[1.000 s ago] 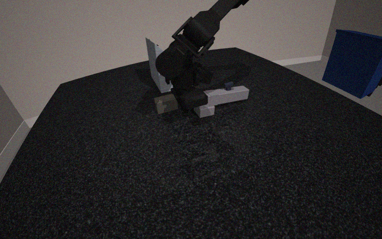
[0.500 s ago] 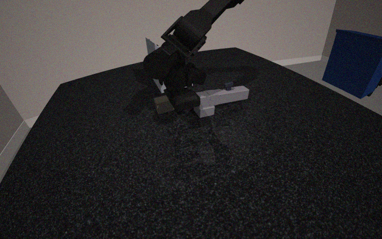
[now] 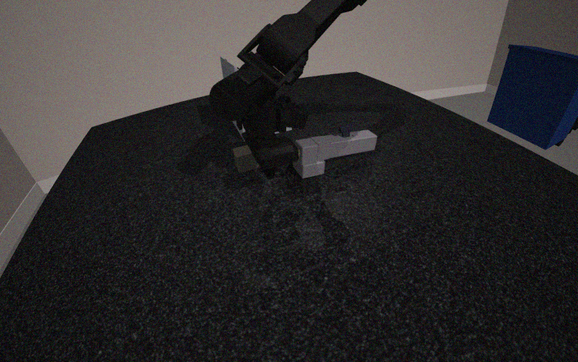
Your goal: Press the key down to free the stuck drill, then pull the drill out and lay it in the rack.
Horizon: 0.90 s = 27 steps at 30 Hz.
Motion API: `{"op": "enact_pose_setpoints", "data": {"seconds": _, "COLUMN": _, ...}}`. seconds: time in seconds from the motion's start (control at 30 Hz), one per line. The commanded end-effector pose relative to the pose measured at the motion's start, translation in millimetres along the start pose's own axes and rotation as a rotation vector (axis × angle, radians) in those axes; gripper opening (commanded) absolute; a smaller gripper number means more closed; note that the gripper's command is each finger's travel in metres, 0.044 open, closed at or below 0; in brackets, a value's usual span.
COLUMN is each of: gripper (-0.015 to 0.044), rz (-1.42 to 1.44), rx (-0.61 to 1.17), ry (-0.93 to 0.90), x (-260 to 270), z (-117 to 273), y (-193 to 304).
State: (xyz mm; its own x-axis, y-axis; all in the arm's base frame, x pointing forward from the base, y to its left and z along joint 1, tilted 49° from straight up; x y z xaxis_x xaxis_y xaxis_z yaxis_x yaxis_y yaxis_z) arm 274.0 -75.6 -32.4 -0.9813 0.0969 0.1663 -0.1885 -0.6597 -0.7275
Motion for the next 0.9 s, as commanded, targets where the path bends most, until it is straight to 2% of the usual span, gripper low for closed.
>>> {"op": "enact_pose_setpoints", "data": {"seconds": 0.0, "gripper": 0.0289, "rz": -0.003, "rx": -0.002, "ry": 0.000, "x": 1, "z": 0, "y": 0}}
{"op": "enact_pose_setpoints", "data": {"seconds": 0.2, "gripper": 0.0440, "rz": 0.000, "rx": 0.001, "ry": 0.010, "x": 1, "z": -2, "y": -4}}
{"op": "enact_pose_setpoints", "data": {"seconds": 0.87, "gripper": 0.0440, "rz": 0.000, "rx": 0.000, "ry": 0.010, "x": 2, "z": -5, "y": -13}}
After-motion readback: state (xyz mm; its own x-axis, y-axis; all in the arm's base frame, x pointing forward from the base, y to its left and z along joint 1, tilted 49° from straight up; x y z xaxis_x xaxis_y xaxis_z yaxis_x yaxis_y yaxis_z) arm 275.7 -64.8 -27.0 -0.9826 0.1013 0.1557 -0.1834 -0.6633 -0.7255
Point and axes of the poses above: the point midway between the two fingers, 35 mm back from their tips, its own z axis back along the fingers, its own x axis across the jaws, y = z × x, the point moved 9 cm from there along z, back along the fingers, and after that the axes turned 13 degrees about -z, right-handed, at the moved point
